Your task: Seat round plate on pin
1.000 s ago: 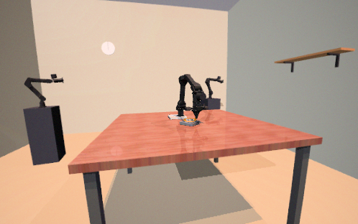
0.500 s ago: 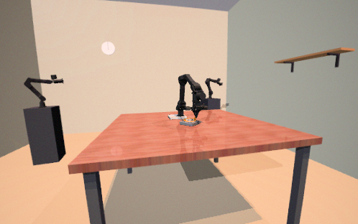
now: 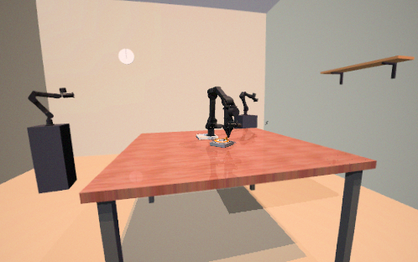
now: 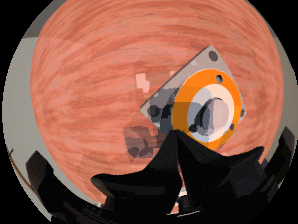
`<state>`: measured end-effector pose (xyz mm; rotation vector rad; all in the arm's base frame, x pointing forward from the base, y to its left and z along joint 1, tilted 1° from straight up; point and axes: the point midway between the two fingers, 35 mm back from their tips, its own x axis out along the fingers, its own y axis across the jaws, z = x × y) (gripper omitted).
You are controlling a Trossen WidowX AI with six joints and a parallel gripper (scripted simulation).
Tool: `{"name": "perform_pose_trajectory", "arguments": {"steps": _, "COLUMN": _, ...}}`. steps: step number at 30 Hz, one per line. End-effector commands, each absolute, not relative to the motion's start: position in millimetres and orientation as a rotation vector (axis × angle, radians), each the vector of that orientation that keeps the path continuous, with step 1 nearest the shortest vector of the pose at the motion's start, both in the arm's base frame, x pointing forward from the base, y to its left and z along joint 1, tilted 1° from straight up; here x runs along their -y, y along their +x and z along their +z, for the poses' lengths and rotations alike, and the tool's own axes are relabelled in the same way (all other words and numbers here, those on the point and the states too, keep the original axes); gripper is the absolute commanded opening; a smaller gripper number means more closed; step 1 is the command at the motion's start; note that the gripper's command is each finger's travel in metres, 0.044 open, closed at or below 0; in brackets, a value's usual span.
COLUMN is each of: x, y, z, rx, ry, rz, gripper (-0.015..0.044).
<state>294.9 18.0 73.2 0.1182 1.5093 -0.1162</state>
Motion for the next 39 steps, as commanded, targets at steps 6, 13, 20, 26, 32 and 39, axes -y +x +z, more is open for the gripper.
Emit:
{"name": "perform_pose_trajectory", "arguments": {"steps": 6, "x": -16, "y": 286, "z": 70, "rx": -1.524, "ry": 0.120, "rz": -0.125, "gripper": 0.0000}}
{"name": "perform_pose_trajectory", "arguments": {"steps": 13, "x": -15, "y": 282, "z": 69, "rx": -1.525, "ry": 0.120, "rz": -0.125, "gripper": 0.0000}}
{"name": "perform_pose_trajectory", "arguments": {"steps": 20, "x": -16, "y": 282, "z": 94, "rx": -1.524, "ry": 0.120, "rz": -0.125, "gripper": 0.0000}}
{"name": "perform_pose_trajectory", "arguments": {"steps": 26, "x": -17, "y": 278, "z": 116, "rx": -1.525, "ry": 0.120, "rz": -0.125, "gripper": 0.0000}}
{"name": "perform_pose_trajectory", "arguments": {"steps": 32, "x": -17, "y": 278, "z": 106, "rx": -1.529, "ry": 0.119, "rz": -0.117, "gripper": 0.0000}}
{"name": "perform_pose_trajectory", "arguments": {"steps": 39, "x": -17, "y": 278, "z": 106, "rx": -1.529, "ry": 0.119, "rz": -0.117, "gripper": 0.0000}}
